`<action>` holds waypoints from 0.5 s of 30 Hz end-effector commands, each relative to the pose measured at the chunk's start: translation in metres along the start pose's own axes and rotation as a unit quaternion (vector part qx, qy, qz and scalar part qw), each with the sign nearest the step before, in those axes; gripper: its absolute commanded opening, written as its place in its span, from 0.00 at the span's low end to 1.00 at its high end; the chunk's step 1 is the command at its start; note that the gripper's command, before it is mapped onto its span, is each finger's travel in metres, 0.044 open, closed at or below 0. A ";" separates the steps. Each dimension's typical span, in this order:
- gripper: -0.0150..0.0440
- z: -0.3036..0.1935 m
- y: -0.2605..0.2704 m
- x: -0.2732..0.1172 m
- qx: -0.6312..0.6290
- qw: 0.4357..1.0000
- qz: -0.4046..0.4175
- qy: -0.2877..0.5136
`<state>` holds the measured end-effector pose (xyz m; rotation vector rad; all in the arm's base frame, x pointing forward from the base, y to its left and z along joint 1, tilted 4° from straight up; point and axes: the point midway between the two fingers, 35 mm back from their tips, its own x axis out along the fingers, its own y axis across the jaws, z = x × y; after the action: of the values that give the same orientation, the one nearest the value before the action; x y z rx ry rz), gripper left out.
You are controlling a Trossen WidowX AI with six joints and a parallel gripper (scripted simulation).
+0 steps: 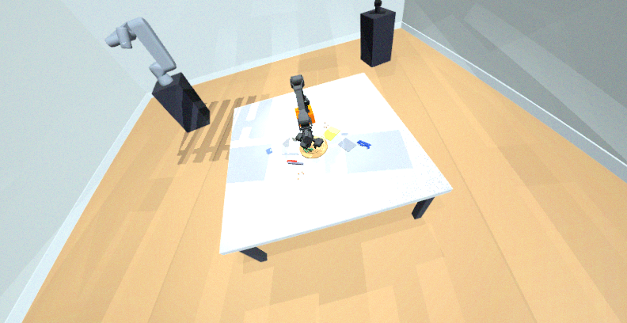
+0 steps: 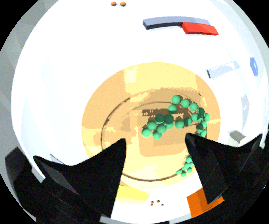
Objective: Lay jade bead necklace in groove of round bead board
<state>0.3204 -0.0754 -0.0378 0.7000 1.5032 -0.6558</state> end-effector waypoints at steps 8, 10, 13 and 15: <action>0.68 0.007 -0.009 -0.016 -0.539 0.843 0.000 -0.002; 0.68 0.008 -0.011 -0.018 -0.617 0.787 0.000 -0.002; 0.68 0.009 -0.013 -0.021 -0.693 0.721 -0.001 -0.002; 0.68 0.010 -0.014 -0.023 -0.735 0.678 -0.001 -0.002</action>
<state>0.3173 -0.0840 -0.0289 0.0119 1.5980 0.0571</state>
